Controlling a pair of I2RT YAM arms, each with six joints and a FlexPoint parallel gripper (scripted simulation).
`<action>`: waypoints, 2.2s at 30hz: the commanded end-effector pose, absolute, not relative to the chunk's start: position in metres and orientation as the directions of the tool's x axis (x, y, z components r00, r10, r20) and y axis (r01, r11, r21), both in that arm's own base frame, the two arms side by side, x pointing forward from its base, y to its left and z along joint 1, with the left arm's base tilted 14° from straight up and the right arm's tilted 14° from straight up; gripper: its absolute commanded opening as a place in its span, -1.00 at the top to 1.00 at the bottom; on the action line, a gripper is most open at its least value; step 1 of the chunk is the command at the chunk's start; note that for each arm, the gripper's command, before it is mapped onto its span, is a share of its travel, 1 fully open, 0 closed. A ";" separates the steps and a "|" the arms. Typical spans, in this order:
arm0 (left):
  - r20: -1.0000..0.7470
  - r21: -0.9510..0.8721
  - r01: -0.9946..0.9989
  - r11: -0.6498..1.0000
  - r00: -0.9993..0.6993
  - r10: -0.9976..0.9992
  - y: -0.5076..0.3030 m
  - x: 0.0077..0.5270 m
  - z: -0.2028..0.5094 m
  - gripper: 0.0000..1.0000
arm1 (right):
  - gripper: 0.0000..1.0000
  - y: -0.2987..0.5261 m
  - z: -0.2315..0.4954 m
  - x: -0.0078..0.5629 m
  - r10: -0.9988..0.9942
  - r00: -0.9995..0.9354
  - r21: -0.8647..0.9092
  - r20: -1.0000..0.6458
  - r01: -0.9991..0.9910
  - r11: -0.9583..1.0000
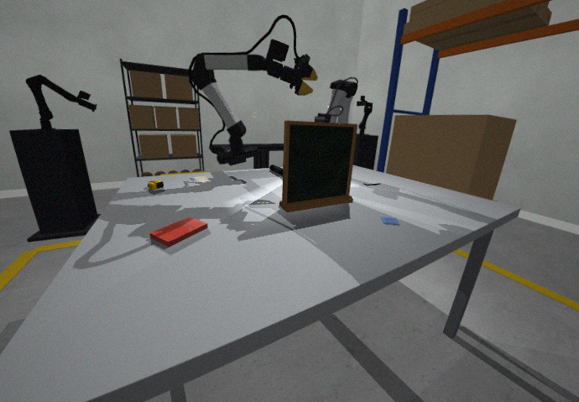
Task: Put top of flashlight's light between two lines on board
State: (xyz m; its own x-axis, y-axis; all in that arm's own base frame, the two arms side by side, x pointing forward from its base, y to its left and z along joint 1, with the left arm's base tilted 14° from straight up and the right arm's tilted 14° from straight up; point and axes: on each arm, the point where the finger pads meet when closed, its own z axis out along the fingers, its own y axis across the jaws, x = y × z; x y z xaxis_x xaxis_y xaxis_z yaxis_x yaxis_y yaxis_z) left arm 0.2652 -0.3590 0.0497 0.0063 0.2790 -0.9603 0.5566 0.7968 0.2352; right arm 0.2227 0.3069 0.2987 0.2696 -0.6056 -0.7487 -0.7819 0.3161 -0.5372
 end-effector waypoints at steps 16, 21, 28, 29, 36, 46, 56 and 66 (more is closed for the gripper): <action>-0.969 0.215 0.563 0.798 0.020 0.247 -0.369 0.262 0.064 -1.00 | -1.00 0.230 0.346 0.306 -0.424 0.060 -0.368 -0.904 -0.613 0.699; -0.969 0.215 0.563 0.798 0.020 0.247 -0.369 0.262 0.064 -1.00 | -1.00 0.200 0.353 0.324 -0.363 0.015 -0.313 -0.932 -0.541 0.781; -0.969 0.215 0.563 0.798 0.020 0.247 -0.369 0.262 0.064 -1.00 | -1.00 0.171 0.352 0.342 -0.312 -0.034 -0.261 -0.950 -0.466 0.845; -0.969 0.215 0.563 0.798 0.020 0.247 -0.369 0.262 0.064 -1.00 | -1.00 0.163 0.364 0.343 -0.287 -0.017 -0.250 -0.958 -0.443 0.861; -0.969 0.215 0.563 0.798 0.020 0.247 -0.369 0.262 0.064 -1.00 | -1.00 0.117 0.381 0.360 -0.185 -0.025 -0.168 -0.982 -0.315 0.934; -0.969 0.215 0.563 0.798 0.020 0.247 -0.369 0.262 0.064 -1.00 | -1.00 0.063 0.395 0.370 -0.080 -0.011 -0.077 -0.997 -0.169 0.983; -0.969 0.215 0.563 0.798 0.020 0.247 -0.369 0.262 0.064 -1.00 | -1.00 0.001 0.406 0.373 0.026 0.028 0.026 -0.999 -0.012 1.000; -0.969 0.215 0.563 0.798 0.020 0.247 -0.369 0.262 0.064 -1.00 | -1.00 0.002 0.417 0.369 -0.005 0.050 -0.006 -0.999 -0.007 1.000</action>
State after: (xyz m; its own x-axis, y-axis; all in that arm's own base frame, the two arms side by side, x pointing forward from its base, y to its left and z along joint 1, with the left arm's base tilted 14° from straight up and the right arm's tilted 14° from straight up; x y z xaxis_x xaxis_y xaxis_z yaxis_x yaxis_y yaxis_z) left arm 0.2652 -0.3590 0.0497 0.0063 0.2791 -0.9603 0.5566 0.7968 0.2352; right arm 0.3754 -0.0007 0.4026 0.0024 0.0028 -1.0000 0.0013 1.0000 0.0028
